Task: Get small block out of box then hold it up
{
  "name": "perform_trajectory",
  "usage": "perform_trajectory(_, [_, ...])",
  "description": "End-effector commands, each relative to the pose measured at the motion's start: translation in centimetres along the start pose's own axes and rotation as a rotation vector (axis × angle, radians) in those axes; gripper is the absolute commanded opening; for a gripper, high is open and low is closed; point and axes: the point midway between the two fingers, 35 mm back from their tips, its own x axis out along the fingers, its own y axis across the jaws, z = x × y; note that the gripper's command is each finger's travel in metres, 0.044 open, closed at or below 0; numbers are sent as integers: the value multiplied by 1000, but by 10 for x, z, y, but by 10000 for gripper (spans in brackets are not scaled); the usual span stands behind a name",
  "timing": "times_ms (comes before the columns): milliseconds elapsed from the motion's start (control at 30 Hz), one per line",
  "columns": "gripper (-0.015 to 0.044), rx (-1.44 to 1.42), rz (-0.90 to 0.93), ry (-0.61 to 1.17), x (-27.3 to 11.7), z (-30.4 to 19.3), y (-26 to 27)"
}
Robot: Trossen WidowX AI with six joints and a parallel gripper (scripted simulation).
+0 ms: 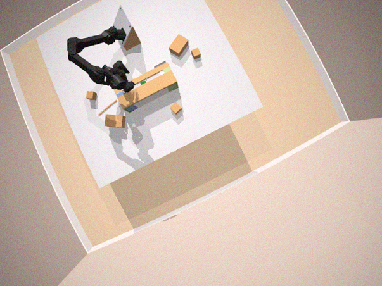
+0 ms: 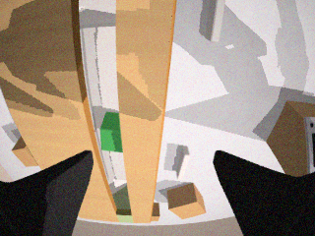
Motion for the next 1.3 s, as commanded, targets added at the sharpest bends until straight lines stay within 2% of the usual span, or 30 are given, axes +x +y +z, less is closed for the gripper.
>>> perform_trajectory(0, [400, 9, -9, -8, 3, 2, -1])
perform_trajectory(1267, [400, 9, -8, -9, 61, 16, -7])
